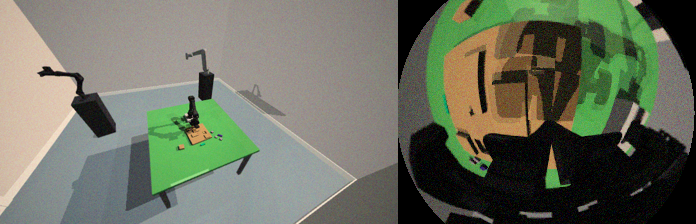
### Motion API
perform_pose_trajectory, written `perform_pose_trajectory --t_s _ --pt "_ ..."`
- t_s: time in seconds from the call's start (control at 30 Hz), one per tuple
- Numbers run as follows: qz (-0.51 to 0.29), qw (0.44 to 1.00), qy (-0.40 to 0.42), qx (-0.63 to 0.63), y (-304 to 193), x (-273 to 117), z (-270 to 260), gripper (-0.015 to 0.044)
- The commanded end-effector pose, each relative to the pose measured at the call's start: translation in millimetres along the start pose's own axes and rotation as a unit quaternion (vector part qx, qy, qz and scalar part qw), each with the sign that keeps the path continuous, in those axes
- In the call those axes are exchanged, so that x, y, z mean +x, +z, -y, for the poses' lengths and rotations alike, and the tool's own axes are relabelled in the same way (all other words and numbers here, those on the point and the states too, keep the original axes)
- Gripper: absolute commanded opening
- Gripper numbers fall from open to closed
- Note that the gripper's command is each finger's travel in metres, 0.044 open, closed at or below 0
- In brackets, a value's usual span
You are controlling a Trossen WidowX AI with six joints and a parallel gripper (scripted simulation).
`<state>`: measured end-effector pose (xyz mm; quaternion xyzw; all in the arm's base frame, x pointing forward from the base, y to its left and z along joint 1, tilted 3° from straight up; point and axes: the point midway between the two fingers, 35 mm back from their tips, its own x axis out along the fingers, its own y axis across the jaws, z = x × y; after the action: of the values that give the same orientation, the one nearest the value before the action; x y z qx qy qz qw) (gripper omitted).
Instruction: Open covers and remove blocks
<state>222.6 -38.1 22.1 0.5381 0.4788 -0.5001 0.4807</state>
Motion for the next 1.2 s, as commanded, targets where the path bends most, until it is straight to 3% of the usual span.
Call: perform_pose_trajectory --t_s 0.0,1.17 --pt "0.000 1.000 0.001 -0.002 4 0 -1 0.0000" --pt "0.002 1.000 0.001 -0.002 38 0 -3 0.0000"
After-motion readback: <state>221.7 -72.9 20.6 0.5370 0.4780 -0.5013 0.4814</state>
